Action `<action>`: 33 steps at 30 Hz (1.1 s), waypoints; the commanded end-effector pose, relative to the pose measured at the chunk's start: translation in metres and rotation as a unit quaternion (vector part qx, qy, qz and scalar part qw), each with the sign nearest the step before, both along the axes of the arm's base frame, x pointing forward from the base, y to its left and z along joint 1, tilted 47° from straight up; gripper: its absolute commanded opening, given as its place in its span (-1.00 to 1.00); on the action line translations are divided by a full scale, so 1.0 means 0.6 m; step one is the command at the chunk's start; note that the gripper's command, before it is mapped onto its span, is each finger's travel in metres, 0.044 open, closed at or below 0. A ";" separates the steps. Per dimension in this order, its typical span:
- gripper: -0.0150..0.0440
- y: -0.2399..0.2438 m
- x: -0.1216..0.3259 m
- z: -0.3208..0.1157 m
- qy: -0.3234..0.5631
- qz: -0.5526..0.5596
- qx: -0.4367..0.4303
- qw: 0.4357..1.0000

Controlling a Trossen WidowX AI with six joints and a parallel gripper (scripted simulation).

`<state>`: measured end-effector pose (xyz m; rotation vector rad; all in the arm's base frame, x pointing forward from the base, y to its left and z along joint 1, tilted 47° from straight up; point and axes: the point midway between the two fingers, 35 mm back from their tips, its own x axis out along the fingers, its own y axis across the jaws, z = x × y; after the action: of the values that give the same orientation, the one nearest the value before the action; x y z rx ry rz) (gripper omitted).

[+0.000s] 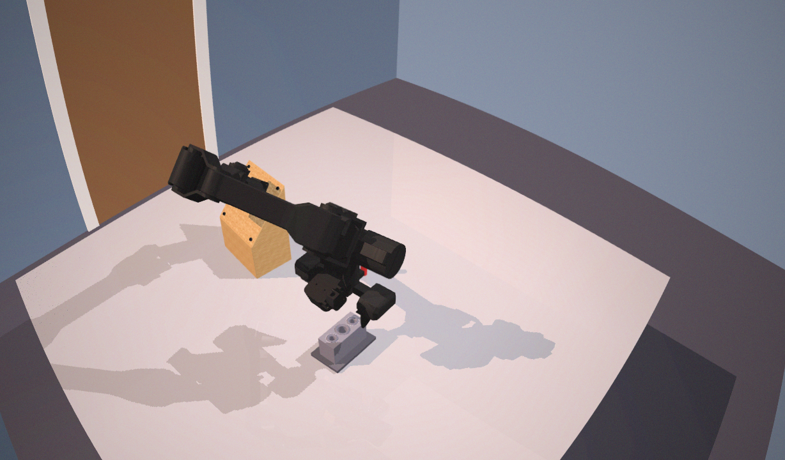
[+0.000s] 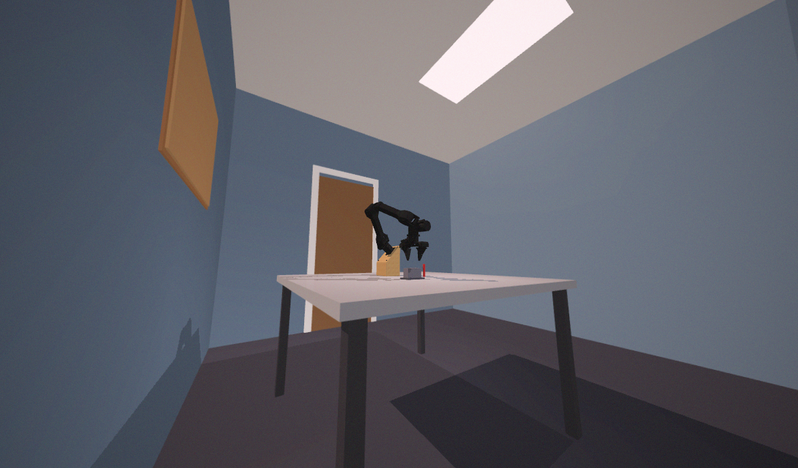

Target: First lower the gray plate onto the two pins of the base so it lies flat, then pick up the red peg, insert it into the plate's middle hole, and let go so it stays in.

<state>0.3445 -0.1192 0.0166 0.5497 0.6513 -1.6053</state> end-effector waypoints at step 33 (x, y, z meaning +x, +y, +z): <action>1.00 0.256 -0.179 -0.204 0.142 0.141 0.030 0.979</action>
<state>0.2448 0.0512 -0.0915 0.2855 0.9435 -1.3961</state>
